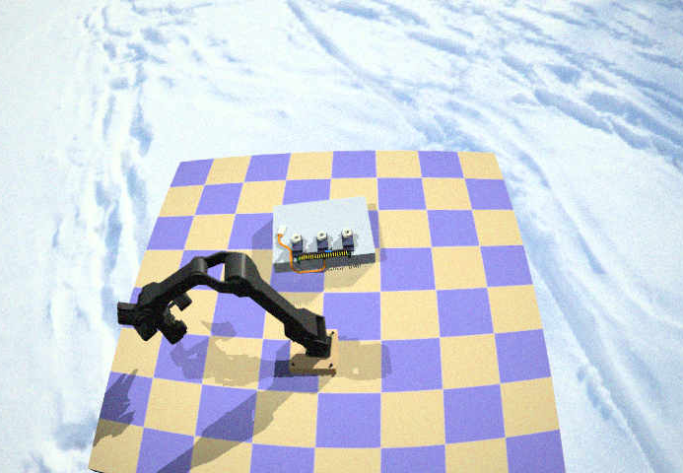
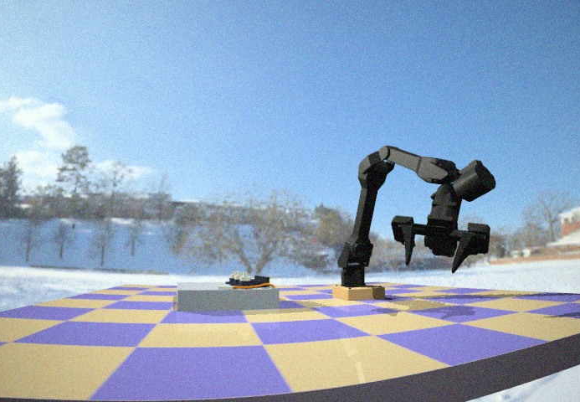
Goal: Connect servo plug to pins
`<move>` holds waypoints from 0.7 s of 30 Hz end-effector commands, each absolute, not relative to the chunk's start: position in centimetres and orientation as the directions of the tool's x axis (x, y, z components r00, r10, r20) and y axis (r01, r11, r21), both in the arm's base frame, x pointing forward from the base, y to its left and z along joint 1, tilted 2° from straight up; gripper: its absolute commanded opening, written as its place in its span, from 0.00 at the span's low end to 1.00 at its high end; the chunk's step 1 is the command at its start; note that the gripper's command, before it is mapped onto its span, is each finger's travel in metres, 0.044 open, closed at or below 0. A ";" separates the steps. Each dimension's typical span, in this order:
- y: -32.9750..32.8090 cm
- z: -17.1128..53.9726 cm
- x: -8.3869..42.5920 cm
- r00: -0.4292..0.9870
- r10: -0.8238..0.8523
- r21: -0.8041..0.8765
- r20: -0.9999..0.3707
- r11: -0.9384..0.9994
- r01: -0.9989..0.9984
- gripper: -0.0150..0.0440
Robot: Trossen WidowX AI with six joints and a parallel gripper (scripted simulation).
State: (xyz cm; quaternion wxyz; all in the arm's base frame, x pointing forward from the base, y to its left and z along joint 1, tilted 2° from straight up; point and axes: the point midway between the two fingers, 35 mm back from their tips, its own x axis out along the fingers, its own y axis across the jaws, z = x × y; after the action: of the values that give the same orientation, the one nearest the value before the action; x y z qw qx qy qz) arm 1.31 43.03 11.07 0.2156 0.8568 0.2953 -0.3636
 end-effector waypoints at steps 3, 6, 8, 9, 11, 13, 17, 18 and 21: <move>43.0 11.2 1.5 0.562 0.350 0.145 -0.750 -0.742 0.655 0.80; 43.0 11.3 2.1 0.561 0.350 0.120 -0.750 -0.762 0.636 0.67; 42.8 11.6 2.6 0.563 0.350 0.099 -0.749 -0.781 0.617 0.58; 42.8 11.7 2.9 0.563 0.350 0.086 -0.749 -0.790 0.607 0.53; 42.7 11.8 3.1 0.559 0.350 0.077 -0.752 -0.795 0.602 0.45; 42.7 11.9 3.4 0.558 0.351 0.062 -0.752 -0.805 0.590 0.45; 42.5 12.3 4.5 0.559 0.351 0.020 -0.751 -0.835 0.550 0.45; 42.5 12.4 5.0 0.560 0.351 0.003 -0.751 -0.845 0.534 0.45; 42.2 12.7 6.1 0.567 0.350 -0.035 -0.745 -0.871 0.491 0.45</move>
State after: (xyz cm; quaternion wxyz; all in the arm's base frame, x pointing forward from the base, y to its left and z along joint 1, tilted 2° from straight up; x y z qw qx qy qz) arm 4.78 42.47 12.21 0.1239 0.8757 0.2537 -0.3916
